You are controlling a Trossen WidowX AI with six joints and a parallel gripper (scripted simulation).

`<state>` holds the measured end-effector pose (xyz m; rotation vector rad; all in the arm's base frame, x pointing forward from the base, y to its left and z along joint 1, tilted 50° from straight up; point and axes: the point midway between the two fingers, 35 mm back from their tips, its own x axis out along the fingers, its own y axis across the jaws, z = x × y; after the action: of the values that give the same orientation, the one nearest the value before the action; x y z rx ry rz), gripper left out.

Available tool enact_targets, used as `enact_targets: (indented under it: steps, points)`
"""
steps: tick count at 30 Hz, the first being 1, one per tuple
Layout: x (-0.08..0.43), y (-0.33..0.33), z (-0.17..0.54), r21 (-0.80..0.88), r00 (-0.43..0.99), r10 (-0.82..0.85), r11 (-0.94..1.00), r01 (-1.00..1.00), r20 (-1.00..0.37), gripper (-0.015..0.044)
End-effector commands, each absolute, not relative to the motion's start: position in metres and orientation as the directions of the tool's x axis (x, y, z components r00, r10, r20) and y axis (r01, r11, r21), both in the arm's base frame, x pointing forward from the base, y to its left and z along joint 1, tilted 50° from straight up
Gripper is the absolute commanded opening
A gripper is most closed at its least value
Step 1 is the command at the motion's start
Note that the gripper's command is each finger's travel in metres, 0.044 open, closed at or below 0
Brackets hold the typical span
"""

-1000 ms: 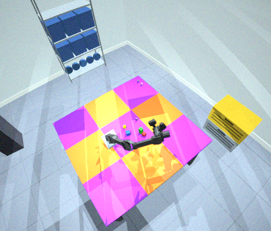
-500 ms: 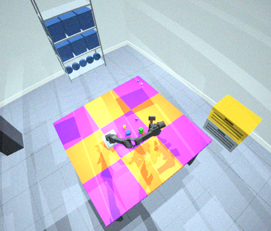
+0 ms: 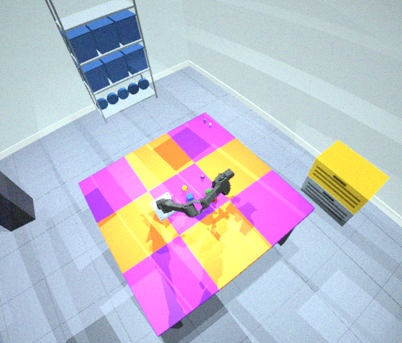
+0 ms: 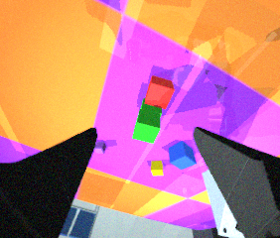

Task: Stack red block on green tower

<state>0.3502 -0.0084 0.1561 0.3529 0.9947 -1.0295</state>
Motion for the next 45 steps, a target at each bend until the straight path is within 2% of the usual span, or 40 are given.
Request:
enact_targets:
  steps: [1,7,14,23,45]
  points:
    - [0.343,-0.015,0.146,-0.181,0.133,-0.643,0.399,0.899,-0.754,0.0440]
    - [0.337,-0.020,0.139,-0.118,0.142,-0.749,0.282,0.952,-0.647,0.0440]
    - [0.340,-0.017,0.137,-0.118,0.142,-0.749,0.282,0.952,-0.647,0.0440]
    - [0.347,-0.054,0.106,-0.117,0.143,-0.750,0.282,0.952,-0.646,0.0440]
    - [0.350,-0.076,0.089,-0.117,0.143,-0.750,0.282,0.952,-0.646,0.0440]
